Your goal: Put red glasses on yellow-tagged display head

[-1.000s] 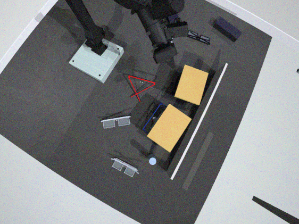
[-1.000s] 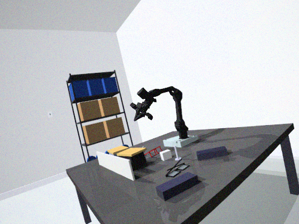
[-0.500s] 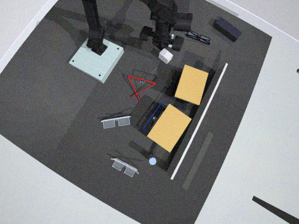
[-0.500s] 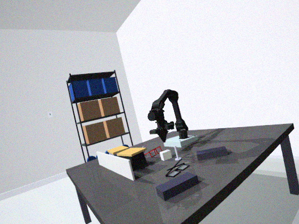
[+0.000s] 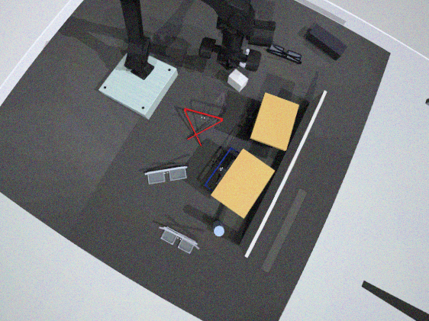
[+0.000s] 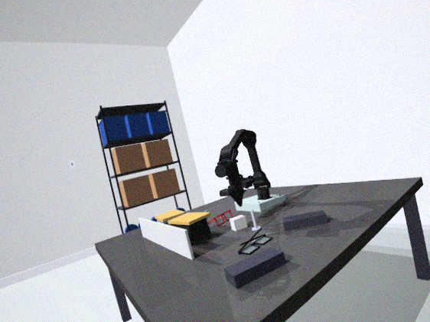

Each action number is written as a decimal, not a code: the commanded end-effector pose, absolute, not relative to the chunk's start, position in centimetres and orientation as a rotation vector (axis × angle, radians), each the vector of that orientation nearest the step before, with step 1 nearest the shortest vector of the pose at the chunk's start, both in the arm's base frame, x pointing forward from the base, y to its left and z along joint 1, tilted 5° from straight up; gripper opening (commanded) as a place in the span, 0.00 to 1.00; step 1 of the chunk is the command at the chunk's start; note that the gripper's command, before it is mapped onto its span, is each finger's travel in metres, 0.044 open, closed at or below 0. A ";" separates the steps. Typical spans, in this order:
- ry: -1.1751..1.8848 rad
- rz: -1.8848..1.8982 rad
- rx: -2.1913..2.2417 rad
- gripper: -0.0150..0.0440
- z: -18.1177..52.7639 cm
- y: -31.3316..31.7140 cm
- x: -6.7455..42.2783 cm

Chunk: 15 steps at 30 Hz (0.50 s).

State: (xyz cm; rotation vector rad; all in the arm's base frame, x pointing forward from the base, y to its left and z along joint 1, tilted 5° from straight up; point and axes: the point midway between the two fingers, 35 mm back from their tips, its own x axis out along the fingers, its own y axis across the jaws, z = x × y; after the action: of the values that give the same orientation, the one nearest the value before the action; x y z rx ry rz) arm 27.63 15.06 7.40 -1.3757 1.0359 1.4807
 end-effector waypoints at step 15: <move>1.037 1.494 -1.372 0.25 4.3 15.3 27.3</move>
State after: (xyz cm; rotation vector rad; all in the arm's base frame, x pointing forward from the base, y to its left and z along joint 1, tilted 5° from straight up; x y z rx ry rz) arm 27.62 15.25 5.05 -1.3790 1.0323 1.4847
